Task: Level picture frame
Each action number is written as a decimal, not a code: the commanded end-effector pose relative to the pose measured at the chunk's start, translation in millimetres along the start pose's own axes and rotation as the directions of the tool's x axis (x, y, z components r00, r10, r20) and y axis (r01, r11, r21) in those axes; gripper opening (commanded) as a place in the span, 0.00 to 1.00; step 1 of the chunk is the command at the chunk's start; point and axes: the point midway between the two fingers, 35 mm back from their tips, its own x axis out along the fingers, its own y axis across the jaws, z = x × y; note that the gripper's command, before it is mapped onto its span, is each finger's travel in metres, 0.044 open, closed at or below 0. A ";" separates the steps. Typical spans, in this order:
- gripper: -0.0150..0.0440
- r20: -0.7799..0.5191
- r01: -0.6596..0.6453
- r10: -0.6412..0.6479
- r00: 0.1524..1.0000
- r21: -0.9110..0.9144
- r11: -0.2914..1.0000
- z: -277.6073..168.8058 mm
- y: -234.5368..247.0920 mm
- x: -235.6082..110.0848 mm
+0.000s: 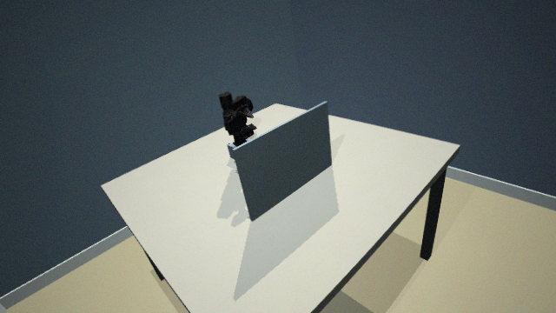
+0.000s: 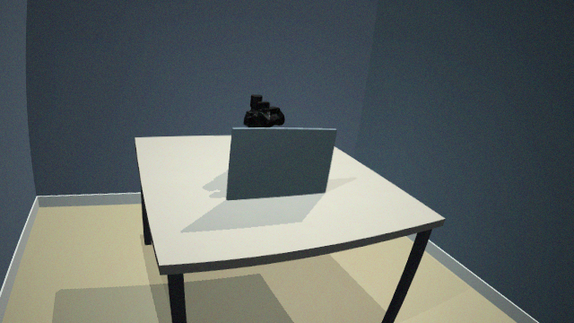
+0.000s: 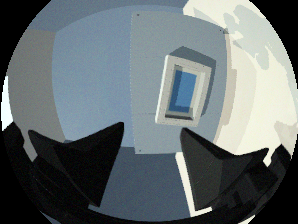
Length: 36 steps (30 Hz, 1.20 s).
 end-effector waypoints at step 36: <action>0.69 0.005 -0.043 0.043 0.999 0.045 0.998 -4.0 22.3 69.2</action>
